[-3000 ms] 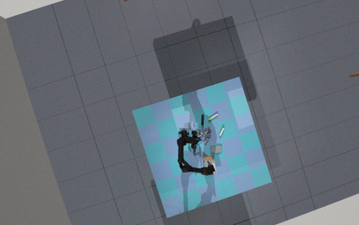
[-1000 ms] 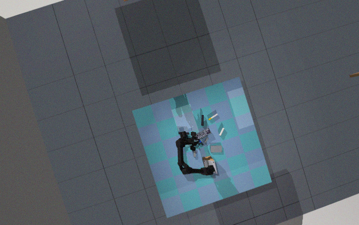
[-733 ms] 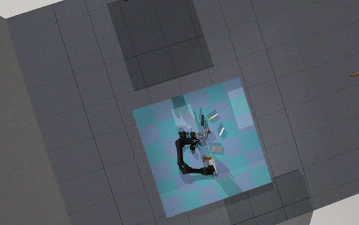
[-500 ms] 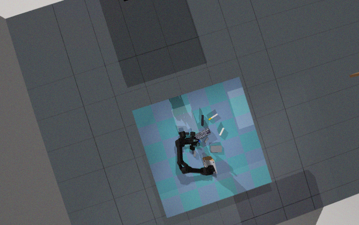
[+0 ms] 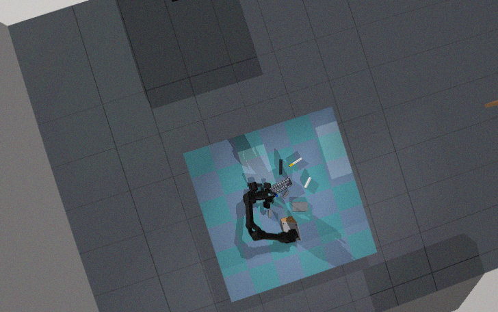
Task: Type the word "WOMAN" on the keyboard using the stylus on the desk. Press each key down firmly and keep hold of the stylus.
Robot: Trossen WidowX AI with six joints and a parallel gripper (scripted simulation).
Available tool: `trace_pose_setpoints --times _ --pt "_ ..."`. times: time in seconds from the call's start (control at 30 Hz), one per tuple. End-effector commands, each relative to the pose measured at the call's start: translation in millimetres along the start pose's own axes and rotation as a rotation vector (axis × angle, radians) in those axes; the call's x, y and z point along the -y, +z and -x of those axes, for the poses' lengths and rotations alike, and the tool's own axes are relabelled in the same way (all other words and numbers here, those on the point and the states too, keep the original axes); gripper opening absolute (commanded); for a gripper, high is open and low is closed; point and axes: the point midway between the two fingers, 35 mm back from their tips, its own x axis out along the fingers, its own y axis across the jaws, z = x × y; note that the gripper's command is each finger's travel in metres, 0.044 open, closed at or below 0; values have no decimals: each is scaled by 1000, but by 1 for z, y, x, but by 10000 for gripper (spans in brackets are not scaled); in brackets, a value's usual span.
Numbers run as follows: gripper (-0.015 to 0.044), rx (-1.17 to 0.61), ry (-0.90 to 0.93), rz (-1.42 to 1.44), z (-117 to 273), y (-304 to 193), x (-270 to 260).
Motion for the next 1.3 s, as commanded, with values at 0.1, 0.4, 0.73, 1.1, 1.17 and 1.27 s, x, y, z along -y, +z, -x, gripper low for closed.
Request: trace_pose_setpoints --times 0.1,0.4,0.73,1.1,1.17,1.27 --pt "81 4 0 -5 0 1 -1" --pt "81 4 0 -5 -2 5 -1" --pt "81 4 0 -5 -4 9 -1" --pt "81 4 0 -5 -7 13 -1" --pt "81 5 0 -5 -7 14 -1" --pt "81 5 0 -5 -8 15 -1"
